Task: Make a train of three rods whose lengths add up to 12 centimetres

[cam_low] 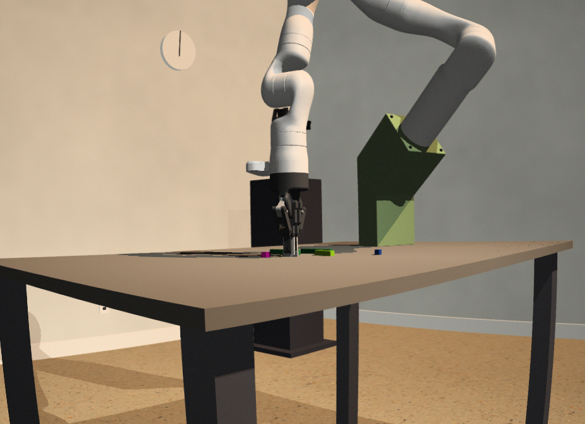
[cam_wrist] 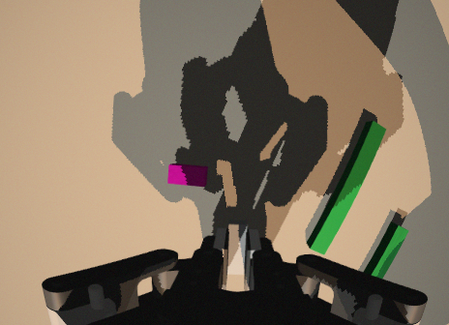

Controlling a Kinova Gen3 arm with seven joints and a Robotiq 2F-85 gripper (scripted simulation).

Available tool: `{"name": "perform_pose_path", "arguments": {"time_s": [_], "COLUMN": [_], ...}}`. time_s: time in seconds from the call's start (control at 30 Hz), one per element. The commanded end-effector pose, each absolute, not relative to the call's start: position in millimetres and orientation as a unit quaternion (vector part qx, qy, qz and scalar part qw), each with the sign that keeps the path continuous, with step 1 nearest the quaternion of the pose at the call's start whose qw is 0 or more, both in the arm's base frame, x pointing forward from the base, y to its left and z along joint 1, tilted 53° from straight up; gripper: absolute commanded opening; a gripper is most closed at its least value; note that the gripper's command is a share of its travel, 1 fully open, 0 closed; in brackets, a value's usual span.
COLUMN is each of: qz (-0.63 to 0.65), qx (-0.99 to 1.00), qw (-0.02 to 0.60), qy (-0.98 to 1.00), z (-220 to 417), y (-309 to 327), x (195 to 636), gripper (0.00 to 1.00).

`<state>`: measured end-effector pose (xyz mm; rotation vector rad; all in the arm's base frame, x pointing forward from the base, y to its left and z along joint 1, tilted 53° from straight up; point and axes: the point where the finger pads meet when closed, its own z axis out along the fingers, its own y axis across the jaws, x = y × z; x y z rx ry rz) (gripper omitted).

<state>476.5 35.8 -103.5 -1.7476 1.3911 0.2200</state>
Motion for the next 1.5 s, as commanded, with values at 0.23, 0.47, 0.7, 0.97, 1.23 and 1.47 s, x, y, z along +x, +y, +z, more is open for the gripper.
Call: {"name": "perform_pose_path", "arguments": {"time_s": [0.23,0.47,0.7,0.97,1.23,1.47], "qz": [0.088,0.088,0.088,0.088,0.088,0.088], "qx": [-0.701,-0.701,-0.701,-0.701,-0.701,-0.701], "qw": [0.434,0.434,0.434,0.434,0.434,0.434], "qy": [0.559,0.559,0.559,0.559,0.559,0.559], "z": [-103.2,-103.2,-96.5,-71.8,-44.4,-42.4], "y": [34.9,34.9,27.1,-1.5,-33.3,-35.7], "x": [476.9,476.9,472.9,458.2,441.9,440.7], "gripper": [0.05,0.05,0.05,0.05,0.05,0.05]}}
